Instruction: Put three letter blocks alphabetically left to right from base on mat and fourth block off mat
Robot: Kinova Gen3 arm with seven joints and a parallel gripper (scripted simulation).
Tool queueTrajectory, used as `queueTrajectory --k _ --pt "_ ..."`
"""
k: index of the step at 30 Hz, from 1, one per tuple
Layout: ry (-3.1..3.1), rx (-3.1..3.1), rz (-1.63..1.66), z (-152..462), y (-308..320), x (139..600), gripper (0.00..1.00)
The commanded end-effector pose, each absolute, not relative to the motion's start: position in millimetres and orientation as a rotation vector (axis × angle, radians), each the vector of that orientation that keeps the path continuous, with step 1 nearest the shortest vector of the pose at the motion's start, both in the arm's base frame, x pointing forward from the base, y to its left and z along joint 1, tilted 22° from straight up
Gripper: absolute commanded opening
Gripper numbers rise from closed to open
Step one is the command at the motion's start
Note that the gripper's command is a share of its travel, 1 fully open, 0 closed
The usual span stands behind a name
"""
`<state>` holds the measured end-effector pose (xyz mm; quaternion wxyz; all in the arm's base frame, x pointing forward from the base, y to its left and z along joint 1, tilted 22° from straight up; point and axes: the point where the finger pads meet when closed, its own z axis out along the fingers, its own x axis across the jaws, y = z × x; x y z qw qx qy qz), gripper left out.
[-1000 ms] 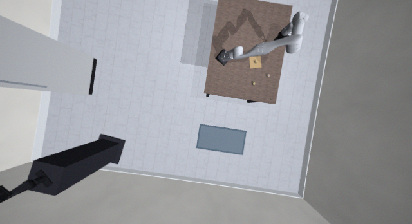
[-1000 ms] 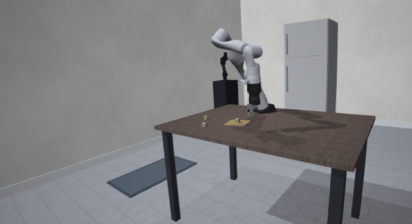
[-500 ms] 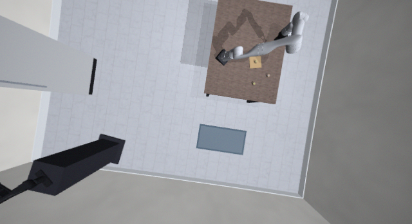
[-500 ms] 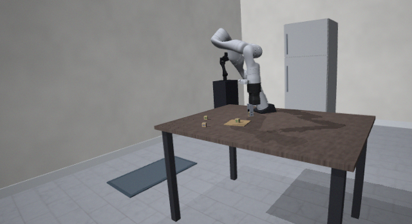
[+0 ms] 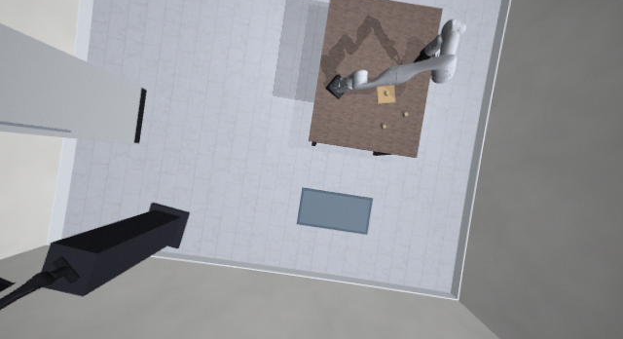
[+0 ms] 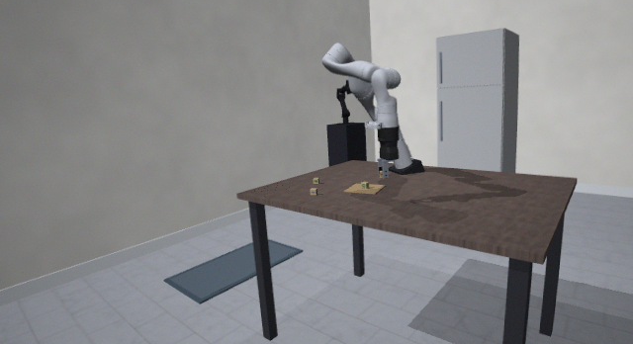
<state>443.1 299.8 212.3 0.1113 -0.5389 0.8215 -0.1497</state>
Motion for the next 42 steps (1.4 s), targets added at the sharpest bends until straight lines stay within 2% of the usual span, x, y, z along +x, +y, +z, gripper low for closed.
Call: queueTrajectory --k 1,19,42 --pt "2.401 -1.604 -0.429 214 298 442 0.49" --pt "2.113 -2.033 -0.457 217 275 435 0.49" --pt "1.348 -2.705 -0.521 217 233 404 0.49"
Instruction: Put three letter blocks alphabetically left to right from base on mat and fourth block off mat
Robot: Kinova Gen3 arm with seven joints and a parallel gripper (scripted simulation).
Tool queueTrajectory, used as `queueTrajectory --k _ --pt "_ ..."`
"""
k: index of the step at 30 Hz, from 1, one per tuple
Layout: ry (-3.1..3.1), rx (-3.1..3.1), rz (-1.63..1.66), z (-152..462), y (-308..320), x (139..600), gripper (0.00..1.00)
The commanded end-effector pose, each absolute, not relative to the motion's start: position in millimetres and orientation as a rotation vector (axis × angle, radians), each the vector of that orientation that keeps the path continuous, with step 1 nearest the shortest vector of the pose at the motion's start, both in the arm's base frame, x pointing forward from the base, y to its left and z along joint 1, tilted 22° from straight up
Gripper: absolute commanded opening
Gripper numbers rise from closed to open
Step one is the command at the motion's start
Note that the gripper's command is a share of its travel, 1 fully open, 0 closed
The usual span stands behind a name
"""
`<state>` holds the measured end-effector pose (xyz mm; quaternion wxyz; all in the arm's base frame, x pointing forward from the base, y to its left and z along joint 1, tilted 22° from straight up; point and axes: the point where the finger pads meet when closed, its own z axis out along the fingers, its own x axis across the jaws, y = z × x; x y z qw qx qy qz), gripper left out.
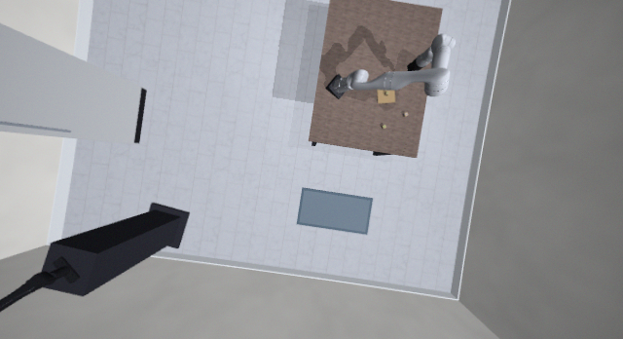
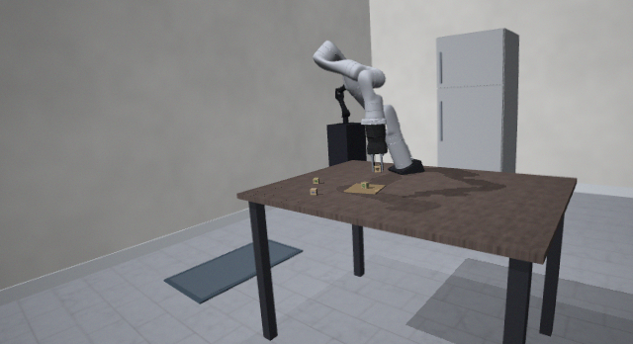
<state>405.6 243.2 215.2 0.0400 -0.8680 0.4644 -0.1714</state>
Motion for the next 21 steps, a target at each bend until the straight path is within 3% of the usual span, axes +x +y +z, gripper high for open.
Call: queueTrajectory --k 1,21 --pt "1.303 -2.732 -0.524 217 230 401 0.49" --pt "0.482 -3.096 -0.569 207 189 361 0.49"
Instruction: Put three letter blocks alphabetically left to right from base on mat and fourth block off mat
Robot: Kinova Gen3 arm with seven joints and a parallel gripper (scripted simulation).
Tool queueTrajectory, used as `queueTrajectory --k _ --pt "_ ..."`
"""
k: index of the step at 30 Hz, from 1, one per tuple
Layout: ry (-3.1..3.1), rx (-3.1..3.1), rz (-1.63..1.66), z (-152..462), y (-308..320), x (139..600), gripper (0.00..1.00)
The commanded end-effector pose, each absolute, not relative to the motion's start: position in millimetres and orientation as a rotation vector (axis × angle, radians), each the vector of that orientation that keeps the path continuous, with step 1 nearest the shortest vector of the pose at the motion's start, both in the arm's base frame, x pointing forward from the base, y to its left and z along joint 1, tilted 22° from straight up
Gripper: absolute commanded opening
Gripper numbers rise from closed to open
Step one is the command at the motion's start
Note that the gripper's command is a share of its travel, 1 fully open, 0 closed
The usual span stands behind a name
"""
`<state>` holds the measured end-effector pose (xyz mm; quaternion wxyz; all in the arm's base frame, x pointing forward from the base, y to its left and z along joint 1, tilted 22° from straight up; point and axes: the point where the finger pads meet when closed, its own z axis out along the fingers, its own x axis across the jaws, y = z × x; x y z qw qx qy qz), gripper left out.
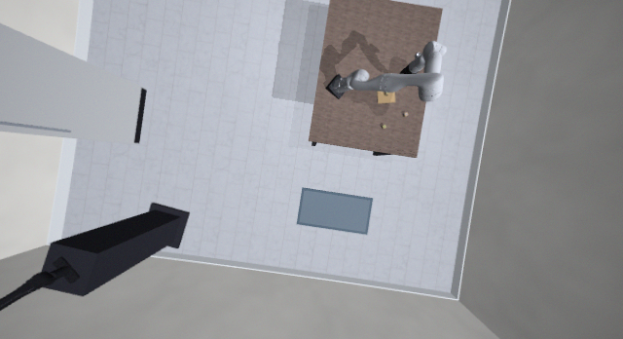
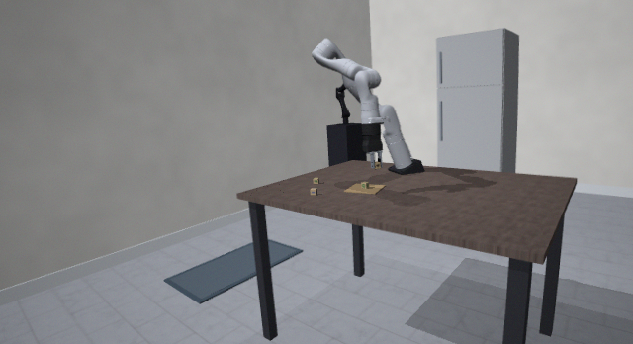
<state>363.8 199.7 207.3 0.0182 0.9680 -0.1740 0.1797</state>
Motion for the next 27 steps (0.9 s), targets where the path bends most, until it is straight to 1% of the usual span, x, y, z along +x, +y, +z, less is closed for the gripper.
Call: queueTrajectory --k 1,17,27 --pt "-0.426 3.013 0.553 206 187 359 0.49" --pt "0.045 2.972 0.53 198 160 334 0.49" --pt "0.199 2.941 0.517 195 151 326 0.49"
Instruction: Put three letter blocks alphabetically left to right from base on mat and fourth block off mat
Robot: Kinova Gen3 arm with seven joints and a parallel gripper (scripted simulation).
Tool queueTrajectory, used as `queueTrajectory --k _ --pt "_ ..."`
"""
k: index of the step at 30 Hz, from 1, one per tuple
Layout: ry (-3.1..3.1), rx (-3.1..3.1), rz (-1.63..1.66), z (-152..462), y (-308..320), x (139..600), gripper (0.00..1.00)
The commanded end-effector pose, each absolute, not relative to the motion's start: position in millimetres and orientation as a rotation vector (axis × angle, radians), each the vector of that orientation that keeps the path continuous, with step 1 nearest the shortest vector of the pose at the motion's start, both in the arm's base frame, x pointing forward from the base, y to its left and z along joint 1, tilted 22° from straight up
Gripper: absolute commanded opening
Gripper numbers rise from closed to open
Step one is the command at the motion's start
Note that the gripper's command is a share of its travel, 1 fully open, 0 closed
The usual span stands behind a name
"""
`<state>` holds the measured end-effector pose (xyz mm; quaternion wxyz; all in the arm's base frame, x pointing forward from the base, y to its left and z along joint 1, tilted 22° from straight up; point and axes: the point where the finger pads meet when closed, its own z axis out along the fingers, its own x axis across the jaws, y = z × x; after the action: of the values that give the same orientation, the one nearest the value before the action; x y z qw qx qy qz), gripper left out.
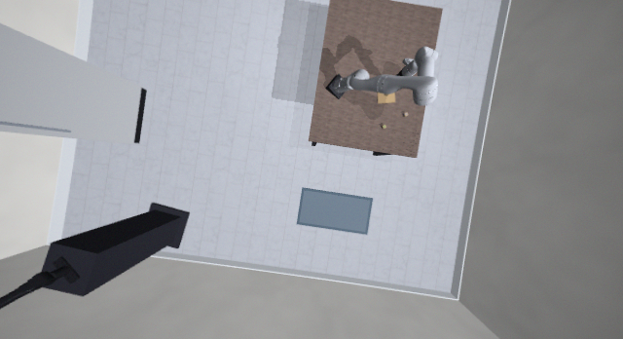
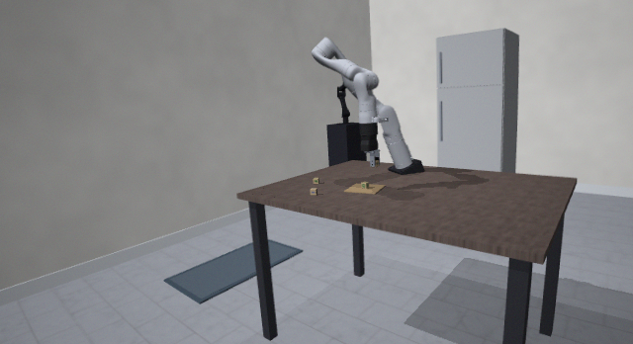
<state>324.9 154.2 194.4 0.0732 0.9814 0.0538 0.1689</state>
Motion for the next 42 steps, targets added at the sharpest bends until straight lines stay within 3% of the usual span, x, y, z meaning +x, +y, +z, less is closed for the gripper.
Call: queueTrajectory --k 1,42 --pt "0.213 2.937 0.515 194.3 149.9 324.9 0.49" --pt "0.304 2.915 0.505 187.5 143.3 321.3 0.49"
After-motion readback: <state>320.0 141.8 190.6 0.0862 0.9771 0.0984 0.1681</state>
